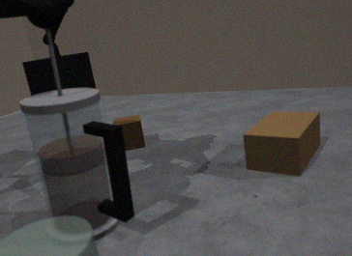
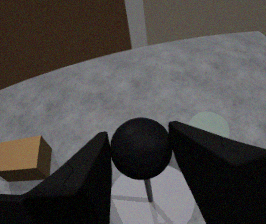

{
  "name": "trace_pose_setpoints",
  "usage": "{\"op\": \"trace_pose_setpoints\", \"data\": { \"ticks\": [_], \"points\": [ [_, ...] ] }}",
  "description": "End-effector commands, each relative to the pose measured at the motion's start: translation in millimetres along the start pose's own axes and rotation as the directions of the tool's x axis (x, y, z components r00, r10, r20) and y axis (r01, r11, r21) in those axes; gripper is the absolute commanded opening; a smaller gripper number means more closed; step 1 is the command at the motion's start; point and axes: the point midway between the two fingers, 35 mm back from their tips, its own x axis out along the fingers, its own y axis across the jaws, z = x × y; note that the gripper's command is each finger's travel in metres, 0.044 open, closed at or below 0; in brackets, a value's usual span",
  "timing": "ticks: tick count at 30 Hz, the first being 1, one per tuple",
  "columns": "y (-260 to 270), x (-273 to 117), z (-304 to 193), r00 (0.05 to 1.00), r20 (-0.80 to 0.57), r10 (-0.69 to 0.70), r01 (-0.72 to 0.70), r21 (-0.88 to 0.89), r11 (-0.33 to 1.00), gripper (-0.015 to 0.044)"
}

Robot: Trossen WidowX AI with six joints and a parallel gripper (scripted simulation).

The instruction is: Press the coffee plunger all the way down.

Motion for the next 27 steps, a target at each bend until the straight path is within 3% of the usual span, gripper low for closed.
{"op": "trace_pose_setpoints", "data": {
  "ticks": [1, 27],
  "points": [
    [0.7, 9.7, -31.8, 0.998, -0.066, -0.013, 0.009, -0.057, 0.998, 0.0129],
    [-1.6, 30.4, -40.1, 0.998, -0.058, -0.02, 0.016, -0.06, 0.998, 0.0129]
  ]
}}
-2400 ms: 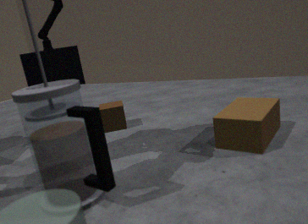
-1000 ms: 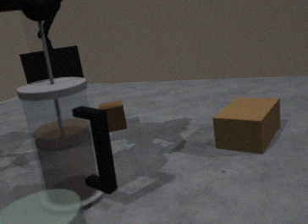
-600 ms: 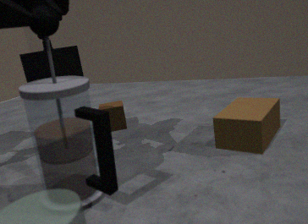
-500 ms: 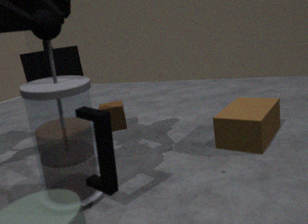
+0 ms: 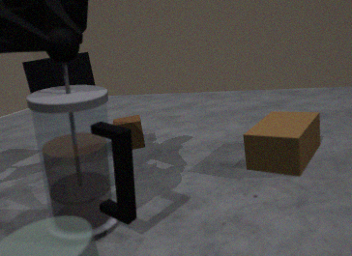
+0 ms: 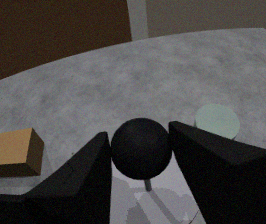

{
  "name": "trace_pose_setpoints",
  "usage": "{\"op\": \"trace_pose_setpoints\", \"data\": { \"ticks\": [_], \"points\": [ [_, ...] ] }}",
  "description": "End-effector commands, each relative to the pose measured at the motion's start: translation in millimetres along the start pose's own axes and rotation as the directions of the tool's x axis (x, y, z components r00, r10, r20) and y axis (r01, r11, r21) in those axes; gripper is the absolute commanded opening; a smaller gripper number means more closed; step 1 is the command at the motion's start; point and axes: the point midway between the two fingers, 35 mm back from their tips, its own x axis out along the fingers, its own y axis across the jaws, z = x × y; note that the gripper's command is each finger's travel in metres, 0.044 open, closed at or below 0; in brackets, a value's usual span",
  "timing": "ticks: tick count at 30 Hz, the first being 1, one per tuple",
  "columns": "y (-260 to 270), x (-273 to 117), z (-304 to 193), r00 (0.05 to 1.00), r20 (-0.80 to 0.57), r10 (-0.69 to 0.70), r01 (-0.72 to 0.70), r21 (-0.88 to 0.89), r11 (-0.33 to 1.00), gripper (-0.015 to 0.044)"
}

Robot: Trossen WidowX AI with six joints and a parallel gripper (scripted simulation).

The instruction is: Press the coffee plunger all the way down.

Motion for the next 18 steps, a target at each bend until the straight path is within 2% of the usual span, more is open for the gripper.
{"op": "trace_pose_setpoints", "data": {
  "ticks": [1, 18],
  "points": [
    [-0.7, 6.5, -17.5, 0.998, -0.056, -0.02, 0.018, -0.044, 0.999, 0.0129],
    [2.1, 6.8, -16.5, 0.998, -0.056, -0.021, 0.018, -0.044, 0.999, 0.0129]
  ]
}}
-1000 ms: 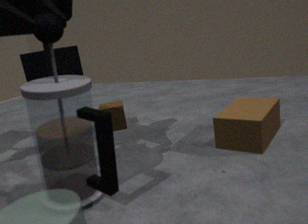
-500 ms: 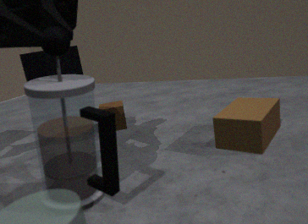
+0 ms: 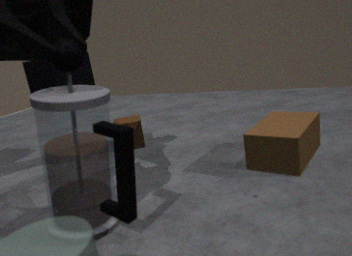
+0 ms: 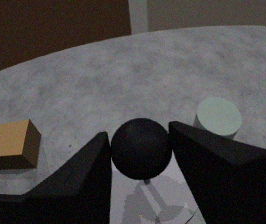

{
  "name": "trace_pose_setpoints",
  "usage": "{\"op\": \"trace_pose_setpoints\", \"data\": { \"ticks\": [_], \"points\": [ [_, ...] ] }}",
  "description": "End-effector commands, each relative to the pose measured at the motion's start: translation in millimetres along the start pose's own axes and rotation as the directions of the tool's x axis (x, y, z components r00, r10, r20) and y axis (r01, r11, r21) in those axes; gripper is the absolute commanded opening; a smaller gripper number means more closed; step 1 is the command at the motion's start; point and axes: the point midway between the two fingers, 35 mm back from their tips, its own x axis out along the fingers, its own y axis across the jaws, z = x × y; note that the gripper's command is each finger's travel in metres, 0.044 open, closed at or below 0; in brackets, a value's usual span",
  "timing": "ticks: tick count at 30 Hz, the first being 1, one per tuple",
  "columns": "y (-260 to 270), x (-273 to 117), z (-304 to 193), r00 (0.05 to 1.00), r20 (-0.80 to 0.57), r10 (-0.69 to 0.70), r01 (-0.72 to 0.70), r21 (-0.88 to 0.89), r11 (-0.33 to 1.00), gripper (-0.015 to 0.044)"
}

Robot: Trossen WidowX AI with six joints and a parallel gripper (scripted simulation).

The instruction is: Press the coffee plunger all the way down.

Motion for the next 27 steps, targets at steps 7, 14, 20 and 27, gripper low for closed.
{"op": "trace_pose_setpoints", "data": {
  "ticks": [7, 14, 20, 27],
  "points": [
    [0.8, 3.6, -8.9, 0.999, -0.033, -0.015, 0.015, -0.024, 1.0, 0.0129],
    [1.4, 3.6, -8.6, 0.999, -0.033, -0.015, 0.014, -0.024, 1.0, 0.0129],
    [1.9, 3.8, -8.3, 0.999, -0.033, -0.015, 0.014, -0.024, 1.0, 0.0129],
    [2.3, 3.9, -8.0, 0.999, -0.033, -0.015, 0.014, -0.024, 1.0, 0.0129]
  ]
}}
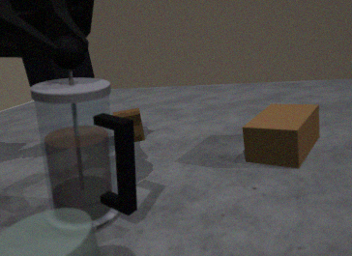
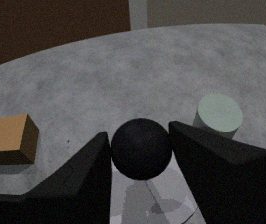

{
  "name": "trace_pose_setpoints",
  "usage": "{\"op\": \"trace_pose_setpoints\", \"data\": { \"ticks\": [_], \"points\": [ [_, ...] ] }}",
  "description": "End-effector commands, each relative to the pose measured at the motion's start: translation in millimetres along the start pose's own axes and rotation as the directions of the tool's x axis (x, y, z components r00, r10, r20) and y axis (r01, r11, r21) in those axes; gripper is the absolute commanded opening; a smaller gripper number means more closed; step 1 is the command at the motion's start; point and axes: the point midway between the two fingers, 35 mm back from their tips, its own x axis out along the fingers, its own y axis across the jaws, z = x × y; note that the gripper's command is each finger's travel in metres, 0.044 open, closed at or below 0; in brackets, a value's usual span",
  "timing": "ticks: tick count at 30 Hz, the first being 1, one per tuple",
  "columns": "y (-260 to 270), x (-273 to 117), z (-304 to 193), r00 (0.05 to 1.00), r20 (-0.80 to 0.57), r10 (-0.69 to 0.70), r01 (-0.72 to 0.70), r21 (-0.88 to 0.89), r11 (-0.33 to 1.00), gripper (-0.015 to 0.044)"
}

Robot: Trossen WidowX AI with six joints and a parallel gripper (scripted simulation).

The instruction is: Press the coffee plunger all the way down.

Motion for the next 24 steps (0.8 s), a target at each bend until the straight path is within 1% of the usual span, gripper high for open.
{"op": "trace_pose_setpoints", "data": {
  "ticks": [1, 11, 22, 23, 24],
  "points": [
    [0.1, 2.0, -4.6, 1.0, -0.017, -0.008, 0.008, -0.01, 1.0, 0.0129],
    [0.1, 0.0, -0.1, 1.0, 0.0, 0.0, 0.0, 0.0, 1.0, 0.0129],
    [0.1, 0.0, -0.1, 1.0, 0.0, 0.0, 0.0, 0.0, 1.0, 0.0417],
    [0.1, 0.0, -0.1, 1.0, 0.0, 0.0, 0.0, 0.0, 1.0, 0.044],
    [0.1, 0.0, -0.1, 1.0, 0.0, 0.0, 0.0, 0.0, 1.0, 0.044]
  ]
}}
